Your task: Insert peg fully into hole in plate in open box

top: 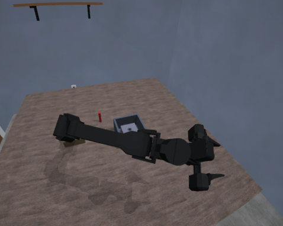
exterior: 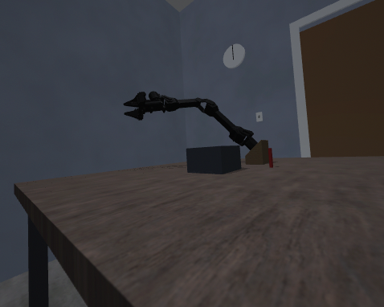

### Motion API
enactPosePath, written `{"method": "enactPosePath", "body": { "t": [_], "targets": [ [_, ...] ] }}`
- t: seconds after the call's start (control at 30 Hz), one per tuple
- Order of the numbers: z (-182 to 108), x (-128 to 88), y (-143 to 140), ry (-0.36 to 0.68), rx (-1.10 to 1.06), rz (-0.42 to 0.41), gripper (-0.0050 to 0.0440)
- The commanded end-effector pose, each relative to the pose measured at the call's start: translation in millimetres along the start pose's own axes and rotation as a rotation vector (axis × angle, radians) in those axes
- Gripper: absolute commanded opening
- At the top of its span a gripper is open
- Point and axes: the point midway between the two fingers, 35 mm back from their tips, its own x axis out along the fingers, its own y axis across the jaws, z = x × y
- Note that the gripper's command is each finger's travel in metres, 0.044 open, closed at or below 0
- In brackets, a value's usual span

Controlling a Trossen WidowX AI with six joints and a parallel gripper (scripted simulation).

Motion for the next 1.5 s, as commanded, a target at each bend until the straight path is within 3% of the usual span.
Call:
{"method": "enactPosePath", "body": {
  "t": [0.0,0.27,0.5,0.57,0.6,0.83,1.07,1.13,1.3,1.47],
  "targets": [
    [-15,5,15,0.043,0.046,0.025,0.044],
    [-84,4,133,0.324,0.338,0.209,0.044],
    [-147,-37,246,0.651,0.54,0.306,0.044],
    [-147,-37,246,0.651,0.54,0.306,0.044],
    [-155,-47,261,0.701,0.561,0.313,0.044],
    [-211,-126,350,1.042,0.643,0.291,0.044],
    [-265,-238,406,1.36,0.603,0.137,0.044],
    [-265,-238,406,1.36,0.603,0.137,0.044],
    [-301,-329,416,1.504,0.489,-0.065,0.044],
    [-330,-413,394,1.506,0.315,-0.3,0.044]
  ]
}}
